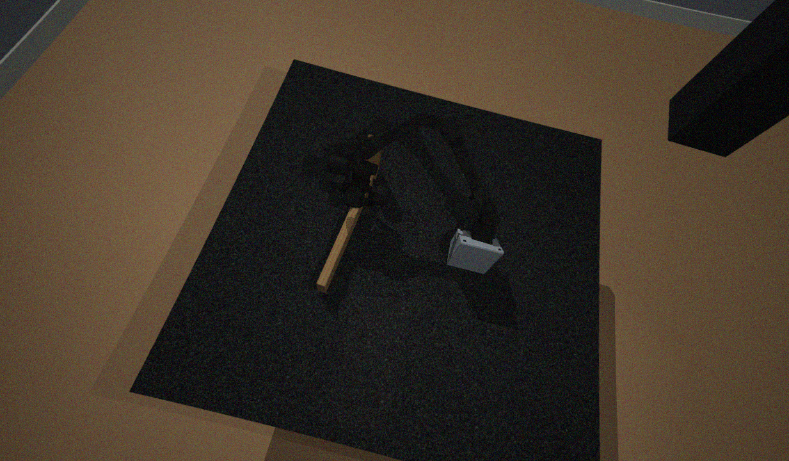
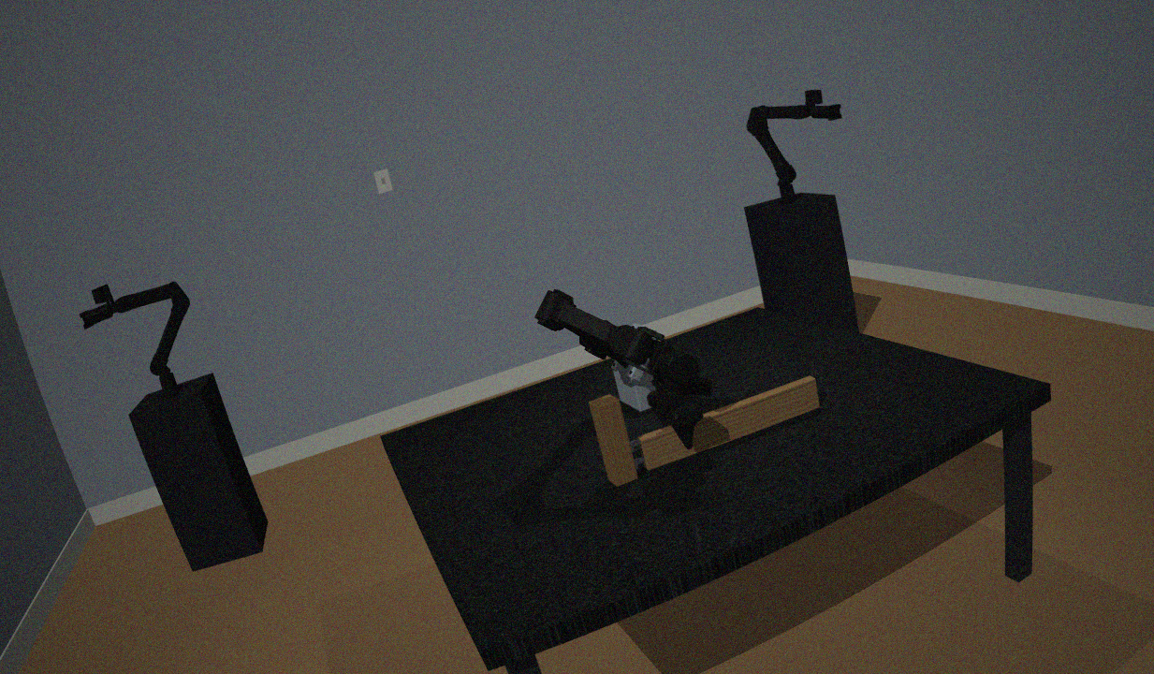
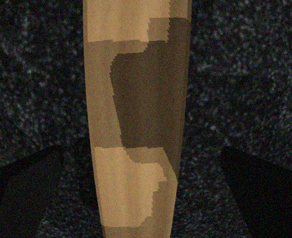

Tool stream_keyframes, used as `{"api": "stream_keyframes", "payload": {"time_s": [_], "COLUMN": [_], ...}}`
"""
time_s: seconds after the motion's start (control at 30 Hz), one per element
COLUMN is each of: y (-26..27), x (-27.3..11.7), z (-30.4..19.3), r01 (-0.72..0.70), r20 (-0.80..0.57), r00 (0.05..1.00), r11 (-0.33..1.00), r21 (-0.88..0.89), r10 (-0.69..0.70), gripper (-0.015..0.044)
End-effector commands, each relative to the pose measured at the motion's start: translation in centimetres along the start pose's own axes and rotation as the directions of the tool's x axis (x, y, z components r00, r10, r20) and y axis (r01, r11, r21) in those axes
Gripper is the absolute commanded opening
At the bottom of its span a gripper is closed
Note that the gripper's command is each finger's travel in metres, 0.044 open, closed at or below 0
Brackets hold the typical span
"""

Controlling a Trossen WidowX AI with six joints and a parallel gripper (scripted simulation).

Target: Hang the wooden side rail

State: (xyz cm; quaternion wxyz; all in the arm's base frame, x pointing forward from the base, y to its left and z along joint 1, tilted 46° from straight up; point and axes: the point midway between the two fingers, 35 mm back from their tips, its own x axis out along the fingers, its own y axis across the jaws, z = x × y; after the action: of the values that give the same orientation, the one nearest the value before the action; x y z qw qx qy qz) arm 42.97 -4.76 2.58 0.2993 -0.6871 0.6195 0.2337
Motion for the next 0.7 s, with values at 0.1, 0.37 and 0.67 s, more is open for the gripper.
{"api": "stream_keyframes", "payload": {"time_s": [0.1, 0.37, 0.67], "y": [0.38, 0.38, 0.38], "x": [1.20, 1.20, 1.20], "z": [-0.02, -0.02, -0.02], "r01": [-0.011, -0.011, -0.011], "r20": [-0.006, -0.006, -0.006], "r00": [1.000, 1.000, 1.000], "r11": [1.000, 1.000, 1.000], "r21": [-0.008, -0.008, -0.008], "r10": [0.011, 0.011, 0.011], "gripper": [0.0440, 0.0309, 0.0112]}}
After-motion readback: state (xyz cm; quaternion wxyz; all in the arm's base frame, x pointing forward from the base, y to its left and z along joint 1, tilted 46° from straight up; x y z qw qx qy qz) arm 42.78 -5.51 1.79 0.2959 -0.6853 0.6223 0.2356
